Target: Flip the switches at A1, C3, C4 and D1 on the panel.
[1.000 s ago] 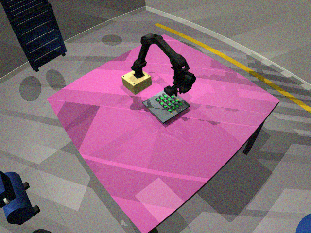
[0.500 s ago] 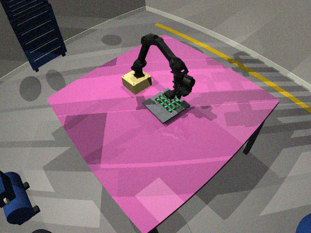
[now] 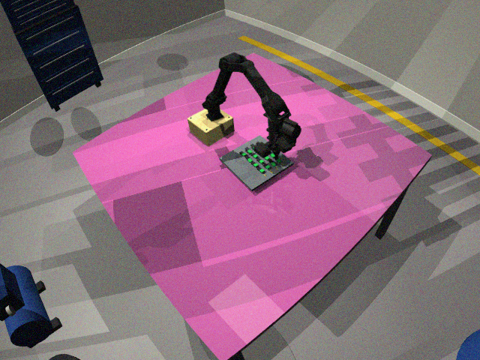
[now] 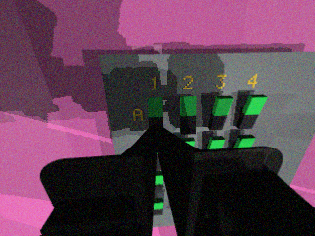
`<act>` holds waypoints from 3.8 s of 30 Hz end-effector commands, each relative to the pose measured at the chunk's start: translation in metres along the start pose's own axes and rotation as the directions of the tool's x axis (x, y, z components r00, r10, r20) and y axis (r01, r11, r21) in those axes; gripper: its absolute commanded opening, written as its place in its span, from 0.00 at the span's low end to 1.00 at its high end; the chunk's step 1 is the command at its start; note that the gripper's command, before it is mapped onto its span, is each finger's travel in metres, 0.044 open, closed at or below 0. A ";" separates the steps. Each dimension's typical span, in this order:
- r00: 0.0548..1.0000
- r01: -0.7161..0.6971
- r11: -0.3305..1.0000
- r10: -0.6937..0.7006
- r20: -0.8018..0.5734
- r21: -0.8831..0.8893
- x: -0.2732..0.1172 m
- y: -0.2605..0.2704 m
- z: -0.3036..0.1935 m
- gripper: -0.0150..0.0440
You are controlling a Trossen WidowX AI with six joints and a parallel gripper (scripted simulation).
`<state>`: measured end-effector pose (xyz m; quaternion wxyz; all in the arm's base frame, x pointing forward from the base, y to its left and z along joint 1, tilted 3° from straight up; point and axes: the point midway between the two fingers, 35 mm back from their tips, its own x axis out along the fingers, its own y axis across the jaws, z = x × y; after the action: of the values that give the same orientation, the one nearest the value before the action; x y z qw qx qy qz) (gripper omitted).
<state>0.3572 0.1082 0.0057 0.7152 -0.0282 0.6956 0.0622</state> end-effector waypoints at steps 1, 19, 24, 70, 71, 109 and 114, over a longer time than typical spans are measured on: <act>1.000 0.005 1.000 -0.005 -0.007 0.004 0.004 -0.001 -0.001 0.25; 1.000 0.005 1.000 -0.005 -0.007 0.004 0.005 -0.001 -0.001 0.25; 1.000 0.005 1.000 -0.005 -0.007 0.004 0.005 -0.001 -0.001 0.25; 1.000 0.005 1.000 -0.005 -0.028 0.004 -0.044 0.000 0.002 0.25; 0.999 0.005 1.000 -0.005 -0.031 0.004 -0.052 -0.001 0.002 0.25; 0.998 0.011 1.000 -0.010 -0.064 0.004 -0.005 -0.061 -0.061 0.25; 0.998 0.011 1.000 -0.010 -0.064 0.004 0.003 -0.061 -0.062 0.25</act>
<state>0.3058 0.0399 0.0041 0.6964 -0.0305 0.7148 0.0562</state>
